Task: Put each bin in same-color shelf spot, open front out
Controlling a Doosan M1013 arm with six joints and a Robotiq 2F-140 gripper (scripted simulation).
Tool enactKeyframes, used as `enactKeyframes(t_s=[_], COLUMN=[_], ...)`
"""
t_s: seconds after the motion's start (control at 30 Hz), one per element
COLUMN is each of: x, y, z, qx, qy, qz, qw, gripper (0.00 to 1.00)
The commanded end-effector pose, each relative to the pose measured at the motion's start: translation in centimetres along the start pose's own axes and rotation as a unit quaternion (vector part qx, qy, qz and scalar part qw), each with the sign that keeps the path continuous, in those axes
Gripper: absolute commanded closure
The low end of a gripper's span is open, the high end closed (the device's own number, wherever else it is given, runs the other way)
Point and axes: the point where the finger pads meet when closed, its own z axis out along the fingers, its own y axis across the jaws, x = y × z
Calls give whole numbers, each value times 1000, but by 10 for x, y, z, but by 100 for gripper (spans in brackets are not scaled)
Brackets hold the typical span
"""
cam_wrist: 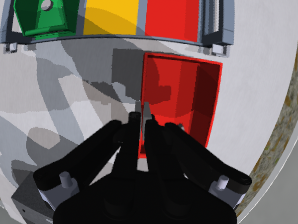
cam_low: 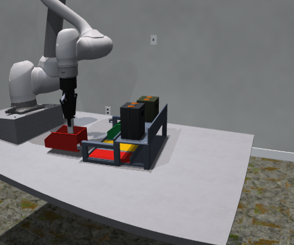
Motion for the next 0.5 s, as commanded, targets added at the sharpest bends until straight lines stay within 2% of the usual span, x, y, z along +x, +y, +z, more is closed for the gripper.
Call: enactKeyframes(t_s=[0.0, 0.47], x=[6, 21], y=[0, 0], z=[0, 0], qx=[0, 0], qy=[0, 0], qz=[0, 0], qw=[1000, 1000], gripper=[90, 90])
